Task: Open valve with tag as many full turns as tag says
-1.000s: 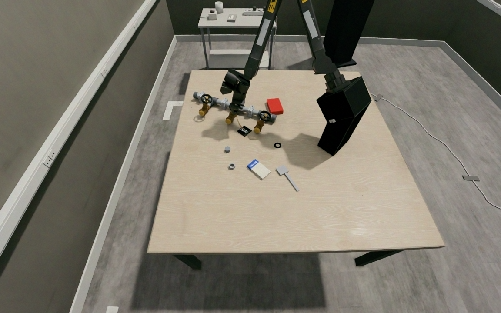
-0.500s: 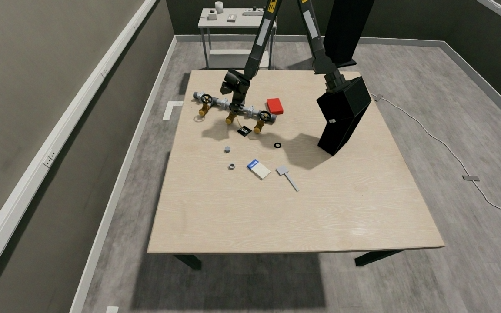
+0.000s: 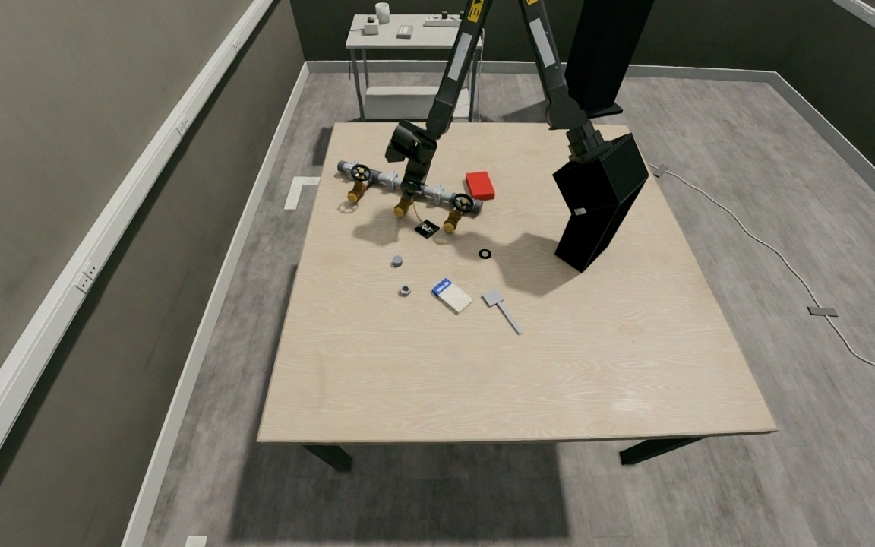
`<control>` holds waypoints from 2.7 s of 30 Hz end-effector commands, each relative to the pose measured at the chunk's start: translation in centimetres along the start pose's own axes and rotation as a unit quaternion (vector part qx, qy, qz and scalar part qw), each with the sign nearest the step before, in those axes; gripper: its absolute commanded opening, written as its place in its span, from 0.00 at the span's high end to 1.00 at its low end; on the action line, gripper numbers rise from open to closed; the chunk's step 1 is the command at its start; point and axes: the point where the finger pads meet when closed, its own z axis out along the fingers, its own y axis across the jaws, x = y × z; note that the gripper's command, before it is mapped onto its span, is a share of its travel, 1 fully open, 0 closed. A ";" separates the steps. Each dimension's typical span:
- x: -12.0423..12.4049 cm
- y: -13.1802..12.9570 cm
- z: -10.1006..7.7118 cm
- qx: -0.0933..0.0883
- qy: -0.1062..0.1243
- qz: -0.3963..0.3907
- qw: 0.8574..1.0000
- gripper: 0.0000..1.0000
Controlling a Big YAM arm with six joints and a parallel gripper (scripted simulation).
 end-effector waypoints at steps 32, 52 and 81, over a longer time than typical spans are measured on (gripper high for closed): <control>-0.7 -0.3 0.0 -0.001 -0.004 0.602 0.799 0.00; -0.9 0.2 -3.4 -0.010 -0.005 0.600 0.800 0.00; -0.6 -0.1 -6.7 -0.009 -0.005 0.600 0.800 0.00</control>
